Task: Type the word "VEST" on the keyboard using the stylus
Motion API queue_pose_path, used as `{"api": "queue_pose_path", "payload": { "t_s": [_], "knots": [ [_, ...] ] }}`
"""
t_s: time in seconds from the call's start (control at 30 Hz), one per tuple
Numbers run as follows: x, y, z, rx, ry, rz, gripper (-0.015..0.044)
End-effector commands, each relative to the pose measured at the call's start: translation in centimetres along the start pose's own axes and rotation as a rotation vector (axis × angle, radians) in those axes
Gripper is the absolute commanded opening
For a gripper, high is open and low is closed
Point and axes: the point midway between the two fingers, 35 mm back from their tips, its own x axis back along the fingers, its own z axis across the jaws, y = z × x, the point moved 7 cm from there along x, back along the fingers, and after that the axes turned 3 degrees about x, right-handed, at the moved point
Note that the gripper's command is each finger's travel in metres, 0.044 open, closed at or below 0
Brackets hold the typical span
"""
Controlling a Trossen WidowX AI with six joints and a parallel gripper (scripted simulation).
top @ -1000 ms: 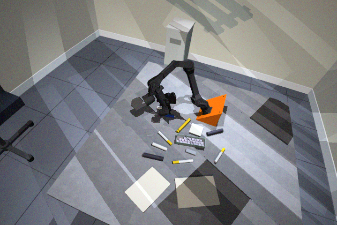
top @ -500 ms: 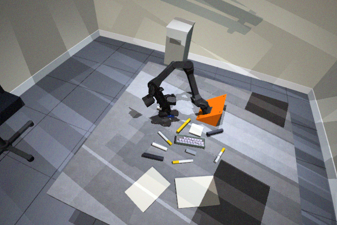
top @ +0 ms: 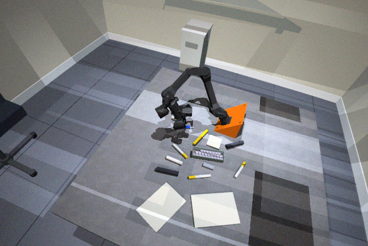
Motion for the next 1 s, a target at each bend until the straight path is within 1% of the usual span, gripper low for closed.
{"api": "queue_pose_path", "payload": {
  "t_s": [0.0,0.57,0.7,0.9,0.97],
  "knots": [
    [-0.43,-0.02,-0.03,0.005,-0.001,-0.007,0.0150],
    [-1.40,-0.57,-0.01,0.005,-0.001,-0.007,0.0150],
    [-1.25,-0.63,0.03,0.001,0.002,-0.002,0.0045],
    [-1.25,-0.63,0.03,0.001,0.002,-0.002,0.0005],
    [-1.25,-0.63,0.03,0.001,0.002,-0.002,0.0000]
  ]
}}
